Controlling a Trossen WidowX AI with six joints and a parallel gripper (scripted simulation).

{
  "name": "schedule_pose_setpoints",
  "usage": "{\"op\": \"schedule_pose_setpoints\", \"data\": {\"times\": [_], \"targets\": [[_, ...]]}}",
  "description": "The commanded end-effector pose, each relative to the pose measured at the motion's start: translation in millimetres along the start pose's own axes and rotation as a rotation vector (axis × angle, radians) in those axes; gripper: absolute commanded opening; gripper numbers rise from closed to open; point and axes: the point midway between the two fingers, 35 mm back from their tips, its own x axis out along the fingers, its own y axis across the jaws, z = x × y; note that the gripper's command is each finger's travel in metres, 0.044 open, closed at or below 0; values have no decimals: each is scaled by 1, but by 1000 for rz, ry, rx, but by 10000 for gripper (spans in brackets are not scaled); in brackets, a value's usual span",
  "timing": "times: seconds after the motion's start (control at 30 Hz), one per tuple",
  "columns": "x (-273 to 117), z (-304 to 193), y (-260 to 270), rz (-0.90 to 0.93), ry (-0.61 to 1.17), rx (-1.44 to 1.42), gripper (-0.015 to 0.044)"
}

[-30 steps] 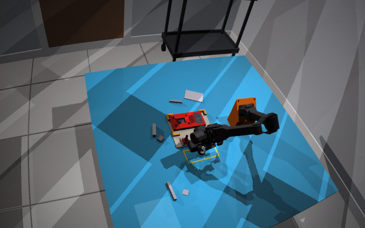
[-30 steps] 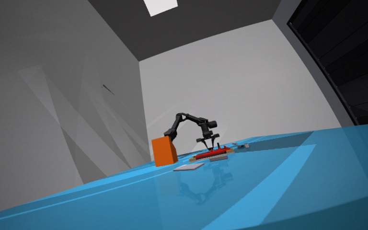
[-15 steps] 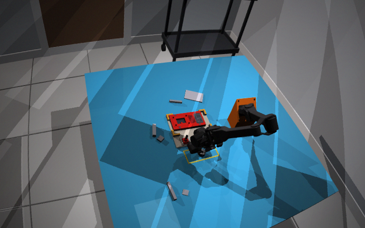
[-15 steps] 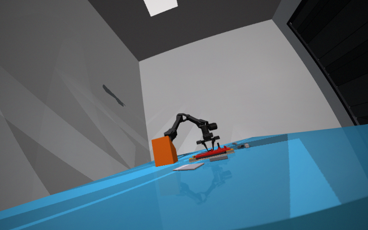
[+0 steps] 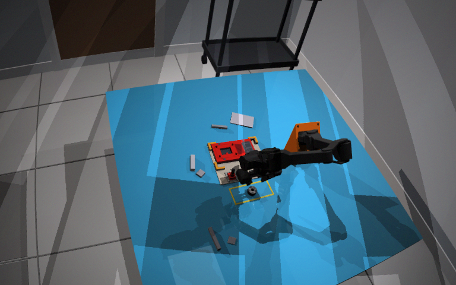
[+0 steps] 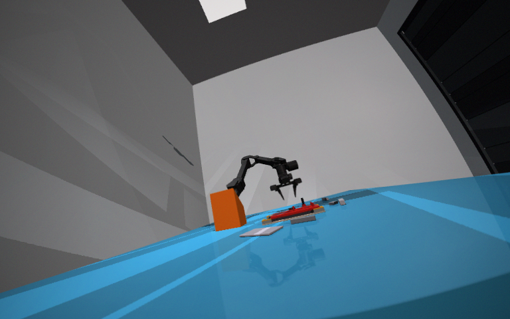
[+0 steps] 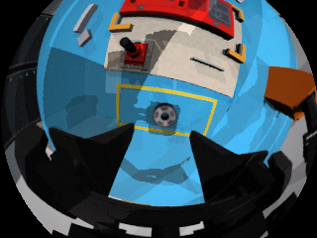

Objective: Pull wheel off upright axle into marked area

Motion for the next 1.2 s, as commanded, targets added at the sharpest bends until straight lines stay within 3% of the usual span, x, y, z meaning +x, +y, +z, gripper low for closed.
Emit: {"op": "schedule_pose_setpoints", "data": {"times": [0.0,0.07,0.2,1.17], "targets": [[-17,17,-26,-14,-10,13,405],[-33,28,-51,-20,-10,14,440],[-47,36,-81,-25,1,14,440],[-47,36,-81,-25,1,14,440]]}}
